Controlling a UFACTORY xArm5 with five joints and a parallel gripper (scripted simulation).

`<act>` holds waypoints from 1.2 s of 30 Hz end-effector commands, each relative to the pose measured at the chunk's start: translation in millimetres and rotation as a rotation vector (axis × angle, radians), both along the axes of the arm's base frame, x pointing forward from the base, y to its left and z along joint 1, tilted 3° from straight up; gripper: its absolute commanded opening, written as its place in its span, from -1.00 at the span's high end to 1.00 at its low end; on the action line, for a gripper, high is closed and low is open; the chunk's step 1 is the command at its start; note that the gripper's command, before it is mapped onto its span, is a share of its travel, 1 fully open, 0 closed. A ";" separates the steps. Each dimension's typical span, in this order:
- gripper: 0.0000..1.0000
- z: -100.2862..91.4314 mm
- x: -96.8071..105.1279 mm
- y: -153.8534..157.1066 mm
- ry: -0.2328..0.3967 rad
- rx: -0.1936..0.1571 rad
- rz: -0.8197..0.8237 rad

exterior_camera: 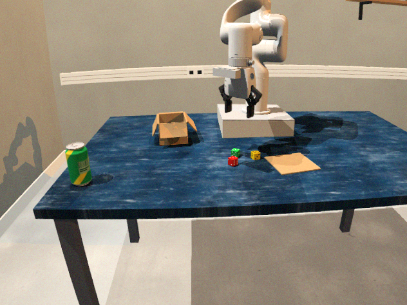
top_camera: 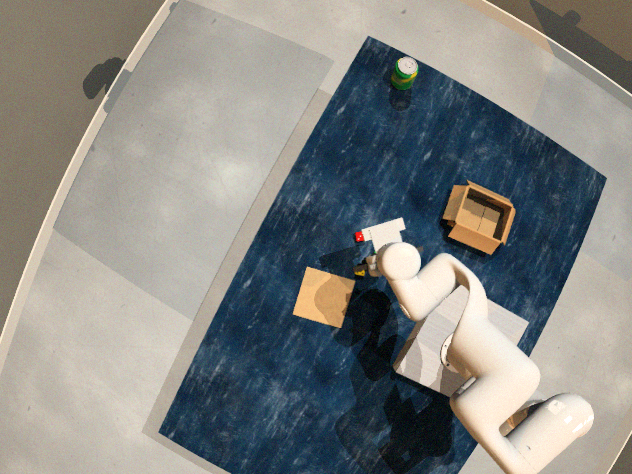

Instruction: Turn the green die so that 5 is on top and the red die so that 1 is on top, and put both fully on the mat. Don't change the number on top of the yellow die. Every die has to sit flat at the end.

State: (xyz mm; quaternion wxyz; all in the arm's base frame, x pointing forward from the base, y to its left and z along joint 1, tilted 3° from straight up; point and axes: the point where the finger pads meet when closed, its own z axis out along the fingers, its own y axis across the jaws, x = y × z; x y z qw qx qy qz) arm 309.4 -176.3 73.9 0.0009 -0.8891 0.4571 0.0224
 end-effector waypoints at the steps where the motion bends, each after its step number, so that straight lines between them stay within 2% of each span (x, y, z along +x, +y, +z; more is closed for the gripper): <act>1: -1.00 -0.6 1.1 -0.5 -0.003 -0.002 0.000; 5: -1.00 -14.9 0.8 0.0 -0.003 -0.002 0.000; 10: -1.00 -51.3 -0.1 1.3 -0.003 -0.002 0.000; 12: -1.00 -51.3 -0.1 1.3 -0.003 -0.002 0.000; 16: -1.00 -81.9 -0.8 2.4 -0.003 -0.002 0.000; 19: -1.00 -96.8 -1.1 3.0 -0.003 -0.002 0.000; 23: -1.00 -103.2 -1.3 3.2 -0.003 -0.002 0.000; 36: -1.00 -103.2 -1.3 3.2 -0.003 -0.002 0.000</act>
